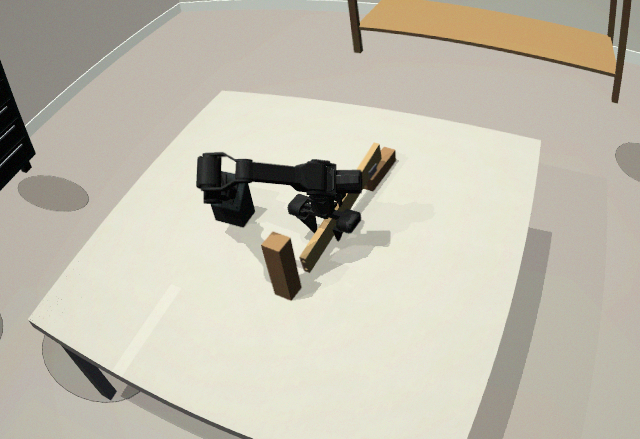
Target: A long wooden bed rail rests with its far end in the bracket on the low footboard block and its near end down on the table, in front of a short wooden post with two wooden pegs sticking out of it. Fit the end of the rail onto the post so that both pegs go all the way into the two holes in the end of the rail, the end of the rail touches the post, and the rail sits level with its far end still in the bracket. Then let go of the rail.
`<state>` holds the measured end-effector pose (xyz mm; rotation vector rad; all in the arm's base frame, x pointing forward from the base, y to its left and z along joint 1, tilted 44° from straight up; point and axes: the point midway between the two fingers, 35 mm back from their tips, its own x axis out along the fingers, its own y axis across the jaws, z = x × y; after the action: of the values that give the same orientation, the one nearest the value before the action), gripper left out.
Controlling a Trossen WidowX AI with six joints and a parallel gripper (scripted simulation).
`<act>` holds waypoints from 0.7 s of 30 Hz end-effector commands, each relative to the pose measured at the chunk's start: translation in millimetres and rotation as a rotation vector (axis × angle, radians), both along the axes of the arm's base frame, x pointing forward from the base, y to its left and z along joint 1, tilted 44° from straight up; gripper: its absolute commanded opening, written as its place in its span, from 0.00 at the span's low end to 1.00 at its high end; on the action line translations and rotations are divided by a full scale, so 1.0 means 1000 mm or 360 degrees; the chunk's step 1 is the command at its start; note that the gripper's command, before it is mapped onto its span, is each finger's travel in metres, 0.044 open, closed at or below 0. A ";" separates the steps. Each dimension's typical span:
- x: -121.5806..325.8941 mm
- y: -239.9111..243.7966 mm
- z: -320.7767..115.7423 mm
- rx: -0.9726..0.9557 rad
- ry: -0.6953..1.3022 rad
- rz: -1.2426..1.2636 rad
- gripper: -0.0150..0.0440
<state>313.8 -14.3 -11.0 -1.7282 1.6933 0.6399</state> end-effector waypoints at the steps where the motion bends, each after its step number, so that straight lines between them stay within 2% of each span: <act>1: 0.000 -0.001 0.000 -0.0006 0.0001 0.0004 0.64; 8: 0.000 -0.001 0.000 -0.0006 0.0001 0.0004 0.33; 15: 0.000 -0.001 0.000 -0.0006 0.0001 0.0004 0.25; 21: 0.000 -0.001 0.000 -0.0006 0.0001 0.0004 0.25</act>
<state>313.8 -14.7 -11.4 -1.7326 1.6929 0.6449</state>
